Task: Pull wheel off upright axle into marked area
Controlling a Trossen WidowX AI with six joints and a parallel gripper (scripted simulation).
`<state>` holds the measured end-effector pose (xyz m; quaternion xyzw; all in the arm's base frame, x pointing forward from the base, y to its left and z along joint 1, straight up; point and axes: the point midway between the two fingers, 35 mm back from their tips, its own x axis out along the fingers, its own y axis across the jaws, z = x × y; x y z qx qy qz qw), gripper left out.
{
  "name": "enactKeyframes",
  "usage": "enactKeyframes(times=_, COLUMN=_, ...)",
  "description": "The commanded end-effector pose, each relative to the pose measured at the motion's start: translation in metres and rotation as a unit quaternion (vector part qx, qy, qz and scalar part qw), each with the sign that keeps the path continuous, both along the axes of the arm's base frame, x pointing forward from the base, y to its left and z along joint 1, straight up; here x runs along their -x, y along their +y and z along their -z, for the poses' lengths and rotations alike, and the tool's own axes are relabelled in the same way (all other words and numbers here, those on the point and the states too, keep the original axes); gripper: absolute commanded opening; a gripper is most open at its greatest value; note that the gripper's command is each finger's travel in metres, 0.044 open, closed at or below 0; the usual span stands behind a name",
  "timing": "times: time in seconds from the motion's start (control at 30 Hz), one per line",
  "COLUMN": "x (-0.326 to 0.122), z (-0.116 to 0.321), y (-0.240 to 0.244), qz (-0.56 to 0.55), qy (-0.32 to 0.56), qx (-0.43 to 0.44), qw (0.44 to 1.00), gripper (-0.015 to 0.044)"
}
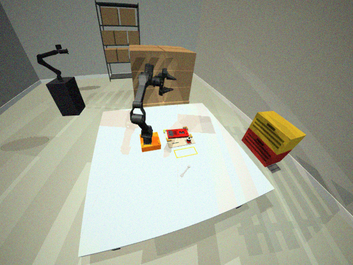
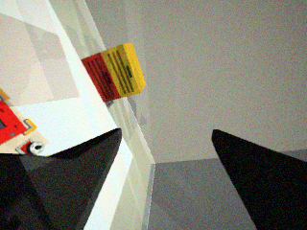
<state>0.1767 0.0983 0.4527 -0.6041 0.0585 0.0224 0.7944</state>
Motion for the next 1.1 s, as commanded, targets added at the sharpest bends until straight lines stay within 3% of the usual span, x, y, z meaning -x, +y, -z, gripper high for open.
enactKeyframes(times=0.0, x=-0.001, z=0.001, y=0.001, qz=0.0, qy=0.001, qx=0.0, qw=1.0, gripper=0.0374)
enactKeyframes(times=0.1, x=-0.01, z=0.011, y=0.011, qz=0.005, qy=0.021, qx=-0.004, qw=1.0, gripper=0.03)
enactKeyframes(times=0.37, x=-0.081, z=0.094, y=0.042, qz=0.068, qy=0.173, qx=-0.048, qw=0.981, gripper=0.03)
enactKeyframes(times=0.63, x=-0.148, z=0.193, y=0.019, qz=0.172, qy=0.333, qx=-0.125, qw=0.919, gripper=0.03)
enactKeyframes(times=0.9, x=-0.175, z=0.278, y=-0.022, qz=0.29, qy=0.448, qx=-0.25, qw=0.808, gripper=0.03)
enactKeyframes(times=1.07, x=-0.185, z=0.34, y=-0.059, qz=0.373, qy=0.523, qx=-0.354, qw=0.68, gripper=0.03)
